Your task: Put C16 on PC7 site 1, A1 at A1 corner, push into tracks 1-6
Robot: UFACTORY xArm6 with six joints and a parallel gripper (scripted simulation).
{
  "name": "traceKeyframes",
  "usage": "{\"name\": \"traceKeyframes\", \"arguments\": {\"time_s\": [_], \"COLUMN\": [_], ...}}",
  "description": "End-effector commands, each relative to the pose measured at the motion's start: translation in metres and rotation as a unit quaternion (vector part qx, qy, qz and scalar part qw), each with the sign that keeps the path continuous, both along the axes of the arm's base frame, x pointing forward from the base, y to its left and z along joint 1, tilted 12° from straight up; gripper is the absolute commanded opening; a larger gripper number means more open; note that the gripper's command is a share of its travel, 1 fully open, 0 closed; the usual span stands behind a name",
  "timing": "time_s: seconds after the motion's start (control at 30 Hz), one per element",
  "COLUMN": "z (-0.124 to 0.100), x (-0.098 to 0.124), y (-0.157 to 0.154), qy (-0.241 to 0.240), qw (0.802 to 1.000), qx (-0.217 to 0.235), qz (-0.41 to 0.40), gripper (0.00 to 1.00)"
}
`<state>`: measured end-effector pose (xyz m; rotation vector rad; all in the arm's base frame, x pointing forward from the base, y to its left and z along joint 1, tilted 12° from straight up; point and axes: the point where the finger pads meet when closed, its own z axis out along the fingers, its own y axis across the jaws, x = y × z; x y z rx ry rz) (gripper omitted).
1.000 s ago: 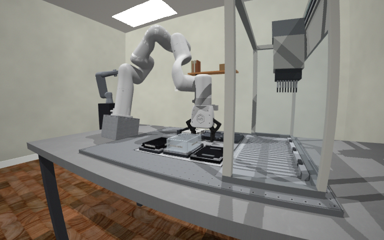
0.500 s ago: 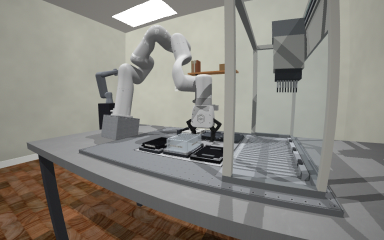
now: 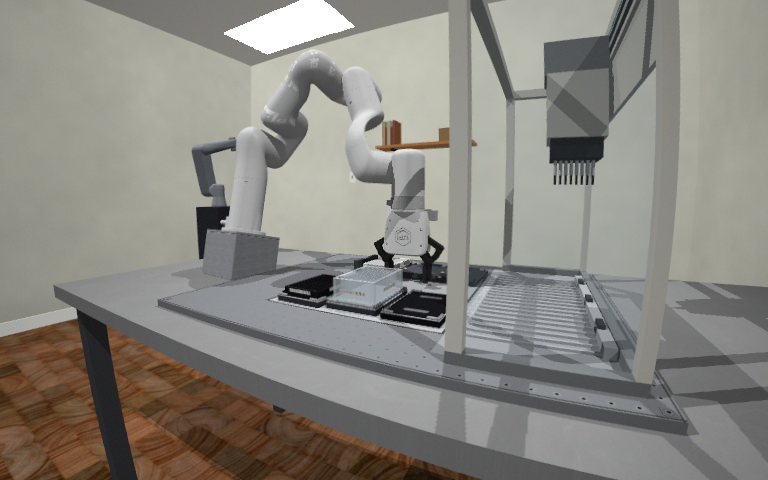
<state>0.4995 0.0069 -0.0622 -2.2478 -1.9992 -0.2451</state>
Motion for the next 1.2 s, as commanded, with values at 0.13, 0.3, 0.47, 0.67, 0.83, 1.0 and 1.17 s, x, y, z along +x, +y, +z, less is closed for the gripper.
{"name": "traceKeyframes", "arguments": {"time_s": [0.13, 0.3, 0.47, 0.67, 0.83, 1.0, 1.17], "z": [0.002, 0.003, 0.003, 0.004, 0.004, 0.005, 0.005], "x": [0.002, 0.002, 0.003, 0.003, 0.003, 0.003, 0.004], "y": [0.003, 0.005, 0.008, 0.010, 0.012, 0.015, 0.016], "qy": [-0.002, -0.002, -0.002, -0.002, -0.002, -0.002, -0.002], "qw": [1.000, 1.000, 1.000, 1.000, 1.000, 1.000, 1.000], "qx": [0.000, 0.000, 0.000, 0.000, 0.000, 0.000, 0.000], "qz": [0.000, 0.000, 0.000, 0.000, 0.000, 0.000, 0.000], "gripper": [1.00, 1.00, 1.00, 1.00, 1.00, 1.00, 1.00]}}
